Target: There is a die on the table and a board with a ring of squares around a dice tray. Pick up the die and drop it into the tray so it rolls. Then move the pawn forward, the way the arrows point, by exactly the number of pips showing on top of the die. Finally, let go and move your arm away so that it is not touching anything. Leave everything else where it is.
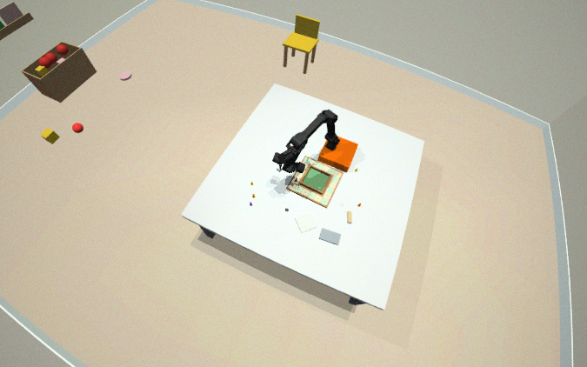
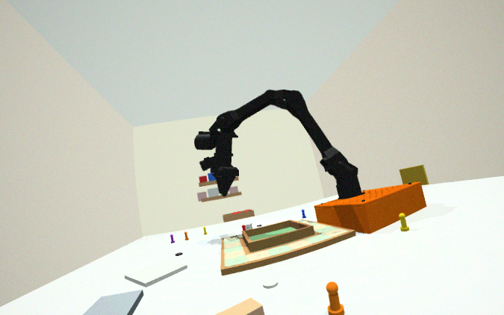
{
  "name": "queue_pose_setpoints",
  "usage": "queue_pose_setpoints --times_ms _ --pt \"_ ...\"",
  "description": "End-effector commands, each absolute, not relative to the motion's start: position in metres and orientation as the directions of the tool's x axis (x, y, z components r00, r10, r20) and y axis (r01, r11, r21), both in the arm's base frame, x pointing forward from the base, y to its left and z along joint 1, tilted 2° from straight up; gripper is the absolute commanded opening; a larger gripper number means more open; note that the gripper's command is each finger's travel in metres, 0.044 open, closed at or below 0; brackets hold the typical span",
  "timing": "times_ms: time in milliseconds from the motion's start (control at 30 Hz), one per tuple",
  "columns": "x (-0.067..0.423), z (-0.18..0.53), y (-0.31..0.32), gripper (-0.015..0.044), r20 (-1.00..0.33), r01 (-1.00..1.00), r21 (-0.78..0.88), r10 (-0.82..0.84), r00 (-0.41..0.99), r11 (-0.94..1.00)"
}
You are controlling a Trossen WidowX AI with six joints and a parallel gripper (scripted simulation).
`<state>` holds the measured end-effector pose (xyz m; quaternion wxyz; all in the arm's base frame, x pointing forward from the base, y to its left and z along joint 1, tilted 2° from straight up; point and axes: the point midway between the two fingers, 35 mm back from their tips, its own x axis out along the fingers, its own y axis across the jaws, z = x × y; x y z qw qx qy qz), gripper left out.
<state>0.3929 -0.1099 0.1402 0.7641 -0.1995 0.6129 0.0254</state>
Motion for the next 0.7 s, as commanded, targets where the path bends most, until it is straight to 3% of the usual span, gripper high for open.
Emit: queue_pose_setpoints --times_ms 0,167,667 --pt "0.364 0.097 -0.156 0.0275 -0.984 -0.039 -0.143 -0.138 0.116 0.989" --pt "0.337 0.062 -0.193 0.0275 -0.999 0.199 -0.038 -0.045 0.030 0.979" --pt "0.336 0.044 -0.197 0.0275 -0.999 0.199 -0.039 -0.045 0.029 0.979"
